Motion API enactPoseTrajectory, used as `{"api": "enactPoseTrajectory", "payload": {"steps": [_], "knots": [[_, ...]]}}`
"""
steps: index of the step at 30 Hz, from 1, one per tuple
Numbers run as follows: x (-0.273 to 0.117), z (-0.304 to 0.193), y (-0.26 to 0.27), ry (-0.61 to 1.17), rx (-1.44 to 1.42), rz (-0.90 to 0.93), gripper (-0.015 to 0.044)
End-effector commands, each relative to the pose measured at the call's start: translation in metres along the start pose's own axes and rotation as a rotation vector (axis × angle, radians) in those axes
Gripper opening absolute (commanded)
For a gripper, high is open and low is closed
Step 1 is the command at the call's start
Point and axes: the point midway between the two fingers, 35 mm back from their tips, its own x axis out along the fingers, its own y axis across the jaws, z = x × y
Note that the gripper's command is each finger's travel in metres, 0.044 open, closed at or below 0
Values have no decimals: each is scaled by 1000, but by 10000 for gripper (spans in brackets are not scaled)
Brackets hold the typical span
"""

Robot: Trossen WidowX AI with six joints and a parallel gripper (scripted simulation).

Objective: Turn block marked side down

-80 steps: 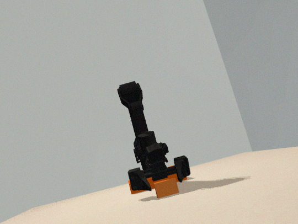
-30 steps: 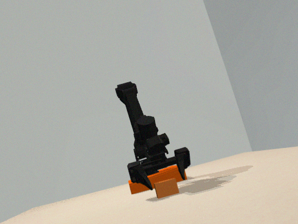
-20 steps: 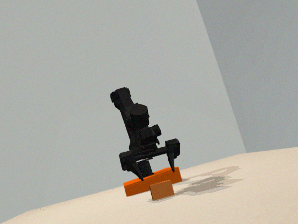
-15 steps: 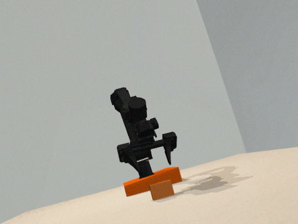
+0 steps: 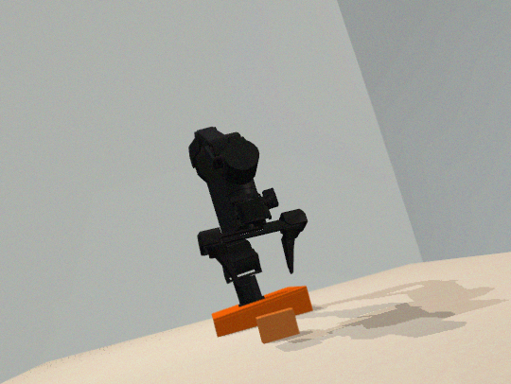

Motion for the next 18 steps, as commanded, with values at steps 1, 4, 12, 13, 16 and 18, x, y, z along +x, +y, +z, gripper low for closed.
{"api": "enactPoseTrajectory", "payload": {"steps": [1,4,12,13,16,18], "knots": [[-6,8,0,114,8,4,440],[-10,11,0,192,10,4,440],[24,5,0,198,10,4,440],[24,5,0,198,10,4,440],[25,4,0,198,10,4,440],[34,3,0,198,10,4,440]]}}
